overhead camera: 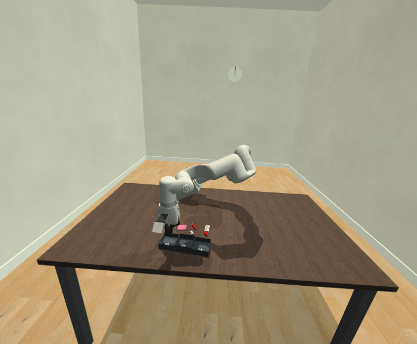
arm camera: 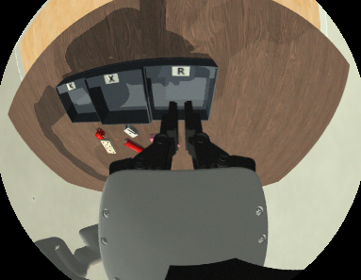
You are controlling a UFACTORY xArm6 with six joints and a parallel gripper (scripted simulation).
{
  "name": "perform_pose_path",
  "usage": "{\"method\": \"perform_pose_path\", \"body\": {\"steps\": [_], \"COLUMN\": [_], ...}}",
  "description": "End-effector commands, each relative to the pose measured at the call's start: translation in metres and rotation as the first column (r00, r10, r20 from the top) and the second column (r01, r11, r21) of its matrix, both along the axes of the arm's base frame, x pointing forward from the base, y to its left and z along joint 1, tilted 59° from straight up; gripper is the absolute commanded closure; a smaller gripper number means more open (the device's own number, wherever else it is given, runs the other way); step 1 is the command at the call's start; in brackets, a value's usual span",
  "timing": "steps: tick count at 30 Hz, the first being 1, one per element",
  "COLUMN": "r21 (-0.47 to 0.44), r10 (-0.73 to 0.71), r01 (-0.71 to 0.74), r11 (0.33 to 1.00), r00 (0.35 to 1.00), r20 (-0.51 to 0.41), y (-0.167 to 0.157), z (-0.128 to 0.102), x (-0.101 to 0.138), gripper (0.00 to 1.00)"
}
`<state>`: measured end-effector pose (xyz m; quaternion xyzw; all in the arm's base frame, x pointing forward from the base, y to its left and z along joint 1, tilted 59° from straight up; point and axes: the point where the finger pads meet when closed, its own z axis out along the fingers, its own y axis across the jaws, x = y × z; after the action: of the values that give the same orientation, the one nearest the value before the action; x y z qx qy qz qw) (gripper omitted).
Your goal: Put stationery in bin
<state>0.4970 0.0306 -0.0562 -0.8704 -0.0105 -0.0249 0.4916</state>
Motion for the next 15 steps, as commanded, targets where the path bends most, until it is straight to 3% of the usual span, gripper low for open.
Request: {"method": "perform_pose_path", "body": {"steps": [1, 15], "r21": [-0.001, -0.001], "r10": [-0.001, -0.001], "r01": [0.001, 0.001], "r11": [1.000, 1.000], "r00": [1.000, 1.000], "r20": [0.002, 0.002], "y": [0.003, 0.034], "z": [0.010, 0.061], "x": [0.000, -0.003], "gripper": [0.93, 0.93]}}
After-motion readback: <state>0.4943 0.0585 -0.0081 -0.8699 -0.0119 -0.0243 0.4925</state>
